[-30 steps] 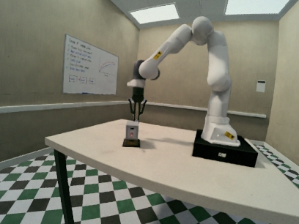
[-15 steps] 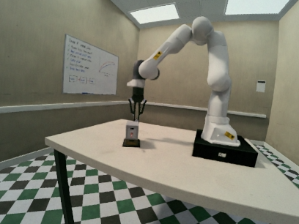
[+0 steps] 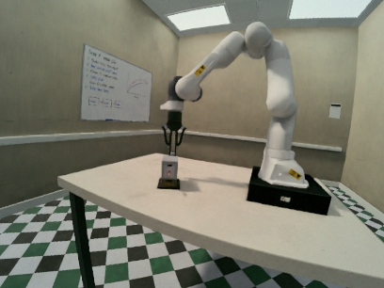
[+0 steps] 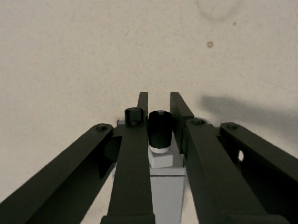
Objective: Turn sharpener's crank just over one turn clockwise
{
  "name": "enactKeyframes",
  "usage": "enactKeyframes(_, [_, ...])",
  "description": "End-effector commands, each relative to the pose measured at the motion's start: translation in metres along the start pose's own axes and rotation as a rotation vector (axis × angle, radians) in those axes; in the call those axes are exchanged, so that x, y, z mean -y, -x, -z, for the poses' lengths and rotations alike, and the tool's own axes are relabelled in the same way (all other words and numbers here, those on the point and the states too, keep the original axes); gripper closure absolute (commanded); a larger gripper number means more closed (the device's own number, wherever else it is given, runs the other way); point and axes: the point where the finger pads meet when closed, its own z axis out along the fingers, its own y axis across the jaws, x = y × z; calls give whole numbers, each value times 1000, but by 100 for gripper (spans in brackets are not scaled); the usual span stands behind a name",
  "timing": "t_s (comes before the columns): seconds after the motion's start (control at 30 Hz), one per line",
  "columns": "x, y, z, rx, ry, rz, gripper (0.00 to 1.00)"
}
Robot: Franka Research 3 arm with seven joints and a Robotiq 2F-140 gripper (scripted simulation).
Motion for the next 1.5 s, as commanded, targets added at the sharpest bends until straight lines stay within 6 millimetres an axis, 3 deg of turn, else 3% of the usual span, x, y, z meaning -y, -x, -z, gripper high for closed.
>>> enactKeyframes(0.0, [7, 1, -1, -1, -3, -9, 90])
enactKeyframes(0.97, [38, 0, -10, -1, -3, -9, 90])
enactKeyframes(1.47, [51, 0, -25, -1, -3, -10, 90])
